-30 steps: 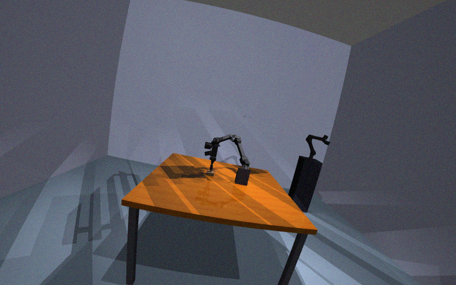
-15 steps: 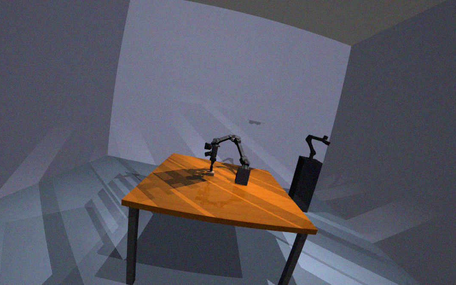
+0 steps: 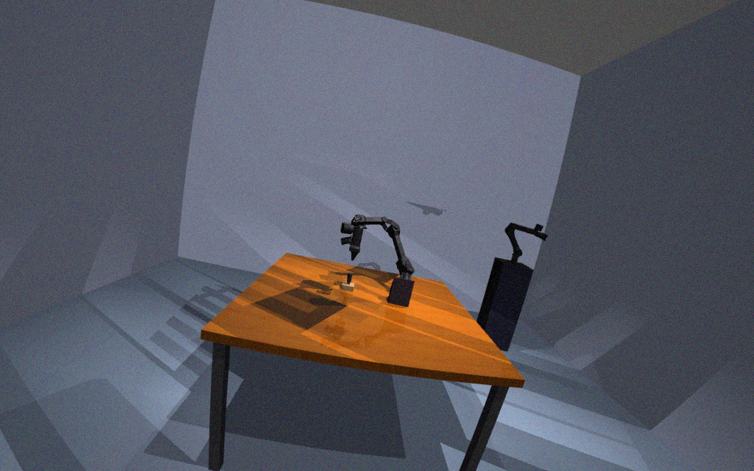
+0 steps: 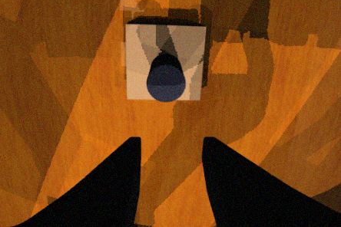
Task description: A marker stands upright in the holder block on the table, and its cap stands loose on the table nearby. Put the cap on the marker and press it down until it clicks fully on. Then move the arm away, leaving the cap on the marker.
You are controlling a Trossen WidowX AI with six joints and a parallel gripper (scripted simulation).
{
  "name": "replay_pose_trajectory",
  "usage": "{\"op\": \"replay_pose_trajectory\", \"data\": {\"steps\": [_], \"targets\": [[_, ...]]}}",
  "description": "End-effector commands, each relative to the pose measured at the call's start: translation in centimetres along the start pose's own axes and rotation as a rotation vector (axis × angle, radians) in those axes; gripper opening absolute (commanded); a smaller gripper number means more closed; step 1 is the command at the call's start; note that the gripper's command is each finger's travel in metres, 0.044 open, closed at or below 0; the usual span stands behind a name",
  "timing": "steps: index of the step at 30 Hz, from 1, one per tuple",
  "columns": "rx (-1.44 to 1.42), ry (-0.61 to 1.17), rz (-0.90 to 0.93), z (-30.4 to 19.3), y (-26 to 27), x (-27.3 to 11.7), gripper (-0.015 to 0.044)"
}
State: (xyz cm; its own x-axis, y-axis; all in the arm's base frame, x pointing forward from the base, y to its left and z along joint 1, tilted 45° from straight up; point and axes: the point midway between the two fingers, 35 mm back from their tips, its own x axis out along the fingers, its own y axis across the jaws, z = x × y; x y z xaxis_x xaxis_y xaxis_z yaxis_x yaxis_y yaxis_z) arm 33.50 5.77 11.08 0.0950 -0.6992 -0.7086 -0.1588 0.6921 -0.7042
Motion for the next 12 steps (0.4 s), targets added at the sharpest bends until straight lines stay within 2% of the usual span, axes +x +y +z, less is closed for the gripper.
{"op": "replay_pose_trajectory", "data": {"steps": [1,9,10,12], "targets": [[0.006,-0.001,0.007,0.05,0.03,-0.2,0.021],[0.006,-0.001,0.007,0.05,0.03,-0.2,0.042],[0.006,-0.001,0.007,0.05,0.03,-0.2,0.044],[0.006,-0.001,0.007,0.05,0.03,-0.2,0.044]]}}
